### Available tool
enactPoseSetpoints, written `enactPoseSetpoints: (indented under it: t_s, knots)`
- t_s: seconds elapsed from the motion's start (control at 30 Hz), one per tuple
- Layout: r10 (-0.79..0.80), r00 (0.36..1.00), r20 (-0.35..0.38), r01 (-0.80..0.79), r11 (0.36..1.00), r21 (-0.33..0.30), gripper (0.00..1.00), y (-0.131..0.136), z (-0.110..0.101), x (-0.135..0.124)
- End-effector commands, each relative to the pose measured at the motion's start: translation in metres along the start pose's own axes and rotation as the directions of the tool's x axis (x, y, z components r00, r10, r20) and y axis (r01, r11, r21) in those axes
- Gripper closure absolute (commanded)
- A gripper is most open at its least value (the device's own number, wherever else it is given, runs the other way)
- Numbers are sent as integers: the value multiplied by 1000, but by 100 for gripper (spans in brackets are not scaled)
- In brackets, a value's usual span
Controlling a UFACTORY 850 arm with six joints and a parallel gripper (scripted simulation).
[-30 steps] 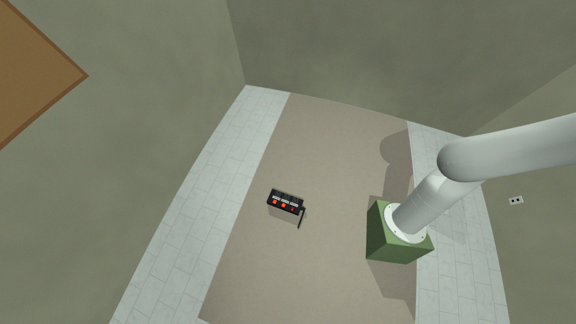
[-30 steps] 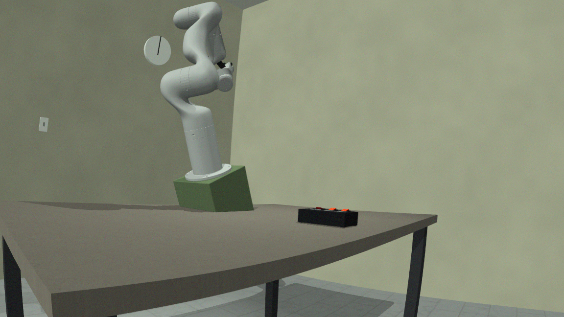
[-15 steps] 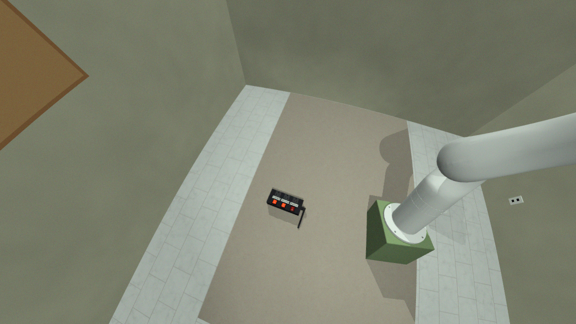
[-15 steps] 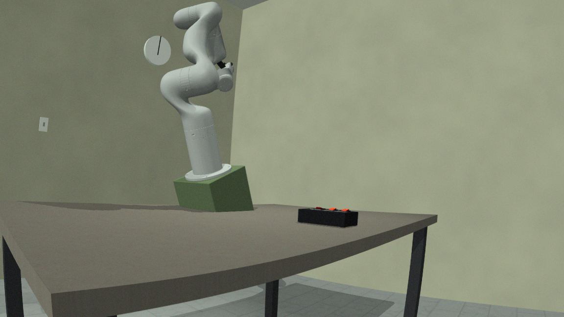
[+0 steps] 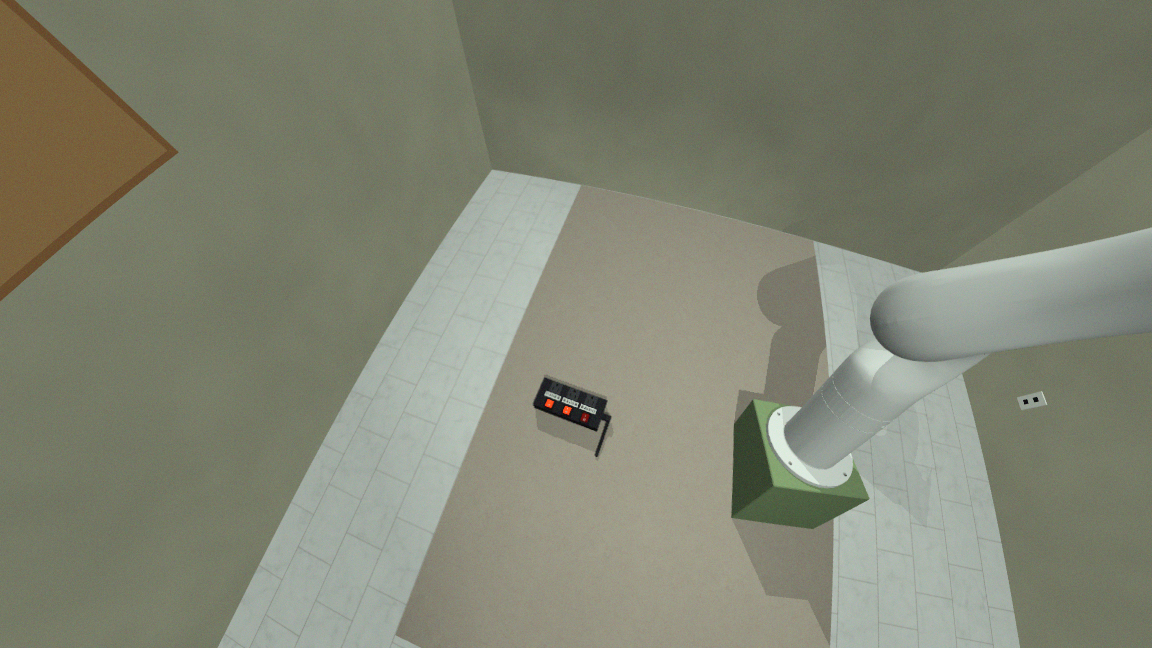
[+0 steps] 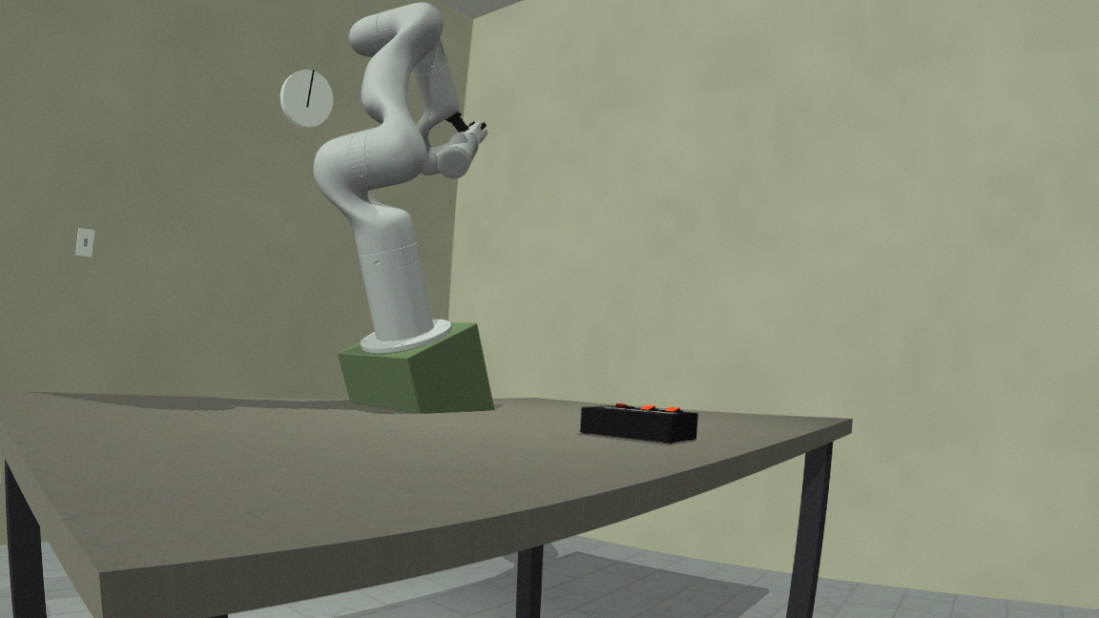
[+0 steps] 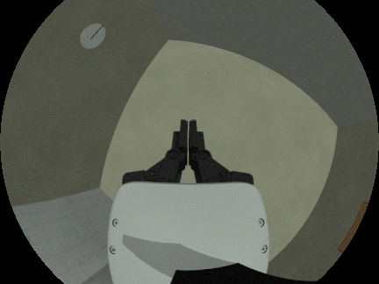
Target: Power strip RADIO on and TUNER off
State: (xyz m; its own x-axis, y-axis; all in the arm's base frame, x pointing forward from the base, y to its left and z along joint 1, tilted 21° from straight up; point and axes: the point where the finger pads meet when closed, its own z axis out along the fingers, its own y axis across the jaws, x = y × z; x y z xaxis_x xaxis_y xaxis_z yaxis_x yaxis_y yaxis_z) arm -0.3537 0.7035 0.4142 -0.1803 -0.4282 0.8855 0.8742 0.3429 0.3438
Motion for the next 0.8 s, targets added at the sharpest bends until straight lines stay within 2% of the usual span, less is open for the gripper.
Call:
enactPoseSetpoints:
  t_s: [0.0,0.03,0.13,0.17,0.27,0.3,0.4,0.43,0.53,0.57,0.6,0.7,0.73,0.77]
  knots:
    - [-1,998,56,5,997,-83,100,42,1,-26]
    - [4,995,100,11,989,-146,100,73,-4,-45]
    - [4,995,100,11,989,-146,100,73,-4,-45]
    - [14,989,146,18,976,-215,100,108,-11,-66]
    - [14,989,146,18,976,-215,100,108,-11,-66]
    - [29,981,194,29,957,-290,100,146,-22,-88]
    - [29,981,194,29,957,-290,100,146,-22,-88]
    - [52,969,242,42,928,-370,100,182,-36,-108]
    - [52,969,242,42,928,-370,100,187,-37,-111]
    - [82,954,288,59,890,-452,100,218,-53,-128]
    - [82,954,288,59,890,-452,100,227,-56,-133]
    - [82,954,288,59,890,-452,100,229,-57,-134]
    - [121,936,330,80,840,-536,100,265,-78,-153]
    - [121,936,330,80,840,-536,100,272,-82,-157]
